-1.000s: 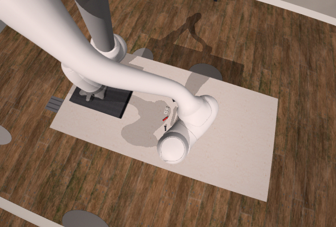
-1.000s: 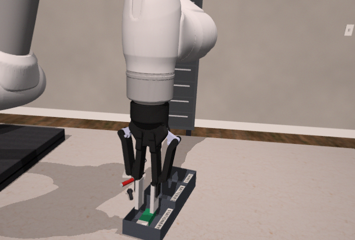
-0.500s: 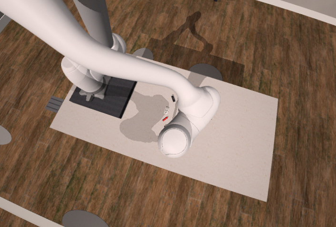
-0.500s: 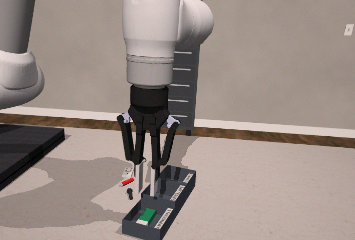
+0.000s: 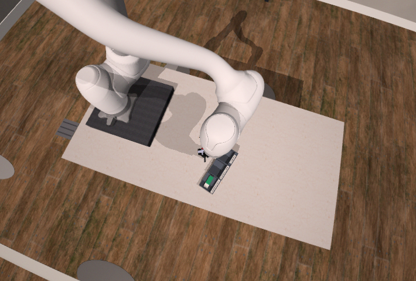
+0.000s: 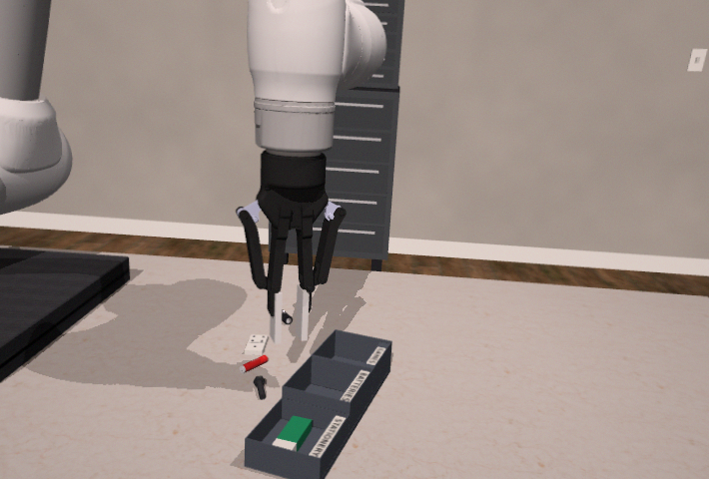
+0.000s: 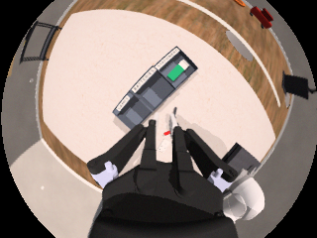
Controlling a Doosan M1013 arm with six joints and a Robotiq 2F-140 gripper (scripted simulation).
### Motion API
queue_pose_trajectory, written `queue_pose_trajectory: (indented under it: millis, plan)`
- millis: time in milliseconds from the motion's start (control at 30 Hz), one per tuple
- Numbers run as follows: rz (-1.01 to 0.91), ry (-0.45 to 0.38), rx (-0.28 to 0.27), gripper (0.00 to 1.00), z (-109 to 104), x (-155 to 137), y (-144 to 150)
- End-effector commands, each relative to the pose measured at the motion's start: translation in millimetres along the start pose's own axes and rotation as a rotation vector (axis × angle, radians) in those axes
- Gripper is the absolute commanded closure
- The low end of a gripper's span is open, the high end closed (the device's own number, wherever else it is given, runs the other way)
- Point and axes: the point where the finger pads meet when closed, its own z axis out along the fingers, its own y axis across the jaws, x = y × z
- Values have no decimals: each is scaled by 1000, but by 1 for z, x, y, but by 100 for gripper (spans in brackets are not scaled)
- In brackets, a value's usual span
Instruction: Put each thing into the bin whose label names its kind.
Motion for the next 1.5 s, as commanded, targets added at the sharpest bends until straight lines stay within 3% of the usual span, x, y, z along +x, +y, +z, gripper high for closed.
queue_pose_trajectory:
  millis: [0, 267, 333, 800, 1467]
  plan:
    - [-157, -5, 6, 83, -1, -30, -7]
    - [-189, -6, 7, 83, -3, -95, -21]
    - [-189, -6, 7, 83, -3, -95, -21]
    - [-189, -6, 7, 83, -7, -209, -46]
    - [-189, -6, 7, 83, -7, -210, -46]
